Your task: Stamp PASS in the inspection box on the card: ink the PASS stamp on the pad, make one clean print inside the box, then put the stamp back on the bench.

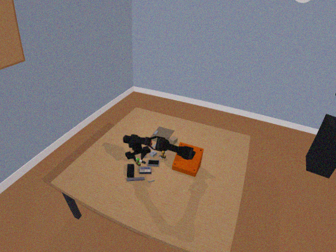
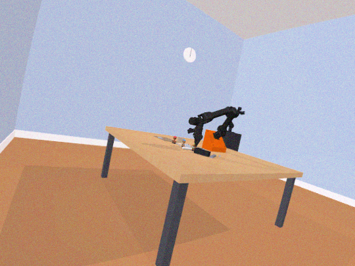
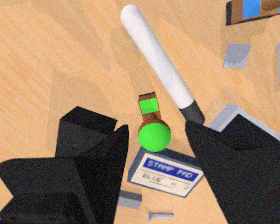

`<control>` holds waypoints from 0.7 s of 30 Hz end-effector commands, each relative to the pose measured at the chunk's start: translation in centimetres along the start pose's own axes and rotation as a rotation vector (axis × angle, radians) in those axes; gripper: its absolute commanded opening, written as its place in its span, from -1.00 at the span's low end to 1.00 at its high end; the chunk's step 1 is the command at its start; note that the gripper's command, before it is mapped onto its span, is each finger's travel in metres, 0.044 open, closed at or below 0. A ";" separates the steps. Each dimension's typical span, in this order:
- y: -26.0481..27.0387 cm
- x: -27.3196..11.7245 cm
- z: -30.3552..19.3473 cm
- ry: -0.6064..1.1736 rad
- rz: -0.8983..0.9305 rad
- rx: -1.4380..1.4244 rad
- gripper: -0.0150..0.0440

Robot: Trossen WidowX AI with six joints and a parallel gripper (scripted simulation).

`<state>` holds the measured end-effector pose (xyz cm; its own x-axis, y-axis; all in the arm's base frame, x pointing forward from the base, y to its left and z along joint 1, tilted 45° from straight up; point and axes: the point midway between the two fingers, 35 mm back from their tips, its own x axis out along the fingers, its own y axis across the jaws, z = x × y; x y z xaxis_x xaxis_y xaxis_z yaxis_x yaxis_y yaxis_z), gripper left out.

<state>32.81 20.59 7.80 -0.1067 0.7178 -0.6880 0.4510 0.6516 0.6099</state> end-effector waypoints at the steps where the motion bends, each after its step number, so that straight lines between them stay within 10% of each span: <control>1: 0.3 -6.0 0.7 -0.024 0.012 -0.001 0.36; 21: 0.2 -10.2 0.1 -0.021 0.015 0.001 0.36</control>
<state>34.11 13.35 14.72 -0.0813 0.7182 -0.6910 0.4557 0.6434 0.6151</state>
